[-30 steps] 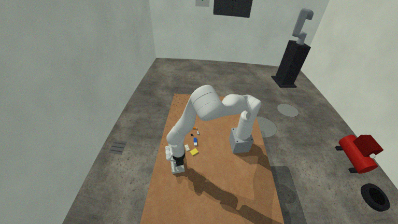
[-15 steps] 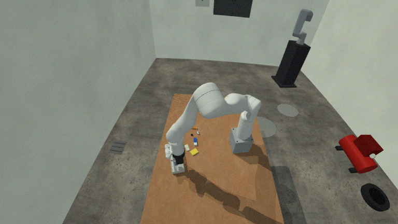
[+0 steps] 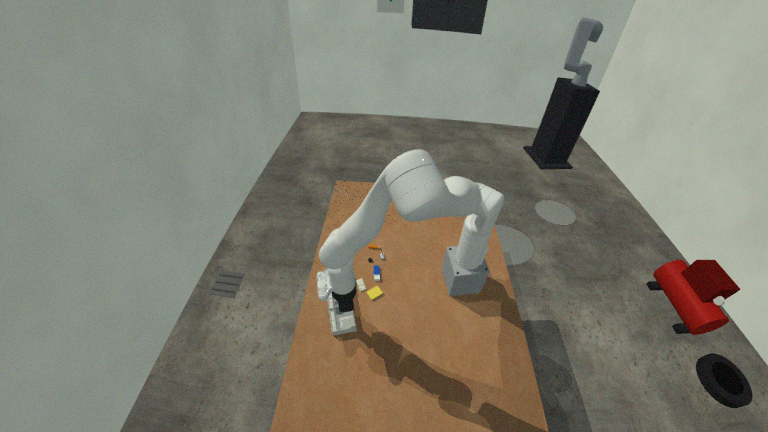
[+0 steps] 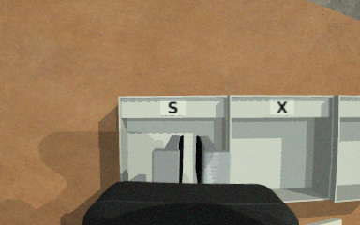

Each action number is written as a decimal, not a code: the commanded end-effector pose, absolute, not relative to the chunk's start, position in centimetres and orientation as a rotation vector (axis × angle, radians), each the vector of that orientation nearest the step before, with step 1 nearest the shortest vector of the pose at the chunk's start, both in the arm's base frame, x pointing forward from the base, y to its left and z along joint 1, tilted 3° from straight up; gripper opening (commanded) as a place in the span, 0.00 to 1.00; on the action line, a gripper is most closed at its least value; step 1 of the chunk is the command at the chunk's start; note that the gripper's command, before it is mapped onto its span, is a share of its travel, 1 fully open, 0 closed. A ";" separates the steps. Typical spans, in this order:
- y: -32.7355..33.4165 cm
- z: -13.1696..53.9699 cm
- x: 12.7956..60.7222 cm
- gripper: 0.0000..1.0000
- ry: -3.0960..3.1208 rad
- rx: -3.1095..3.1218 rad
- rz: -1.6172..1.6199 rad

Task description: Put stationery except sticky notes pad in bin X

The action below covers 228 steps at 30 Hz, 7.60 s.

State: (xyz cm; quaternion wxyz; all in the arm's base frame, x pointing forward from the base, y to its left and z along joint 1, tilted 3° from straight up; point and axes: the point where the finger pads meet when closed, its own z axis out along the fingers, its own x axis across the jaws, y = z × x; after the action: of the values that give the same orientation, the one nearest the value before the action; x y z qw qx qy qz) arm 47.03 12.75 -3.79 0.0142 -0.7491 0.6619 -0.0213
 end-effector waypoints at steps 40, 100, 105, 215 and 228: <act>12.0 9.2 45.7 0.62 2.171 -2.205 -0.070; -14.5 -4.1 29.5 0.62 3.084 -0.075 0.000; -14.2 -4.1 29.8 0.62 3.086 -0.085 -0.005; -14.1 -11.1 30.5 0.32 3.082 -0.083 -0.003; -14.1 -11.1 30.5 0.32 3.082 -0.083 -0.003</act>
State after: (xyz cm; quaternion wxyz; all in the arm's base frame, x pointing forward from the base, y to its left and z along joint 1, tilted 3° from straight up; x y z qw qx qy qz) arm 30.48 -13.90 -11.14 0.0288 -0.0281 0.9992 -0.0005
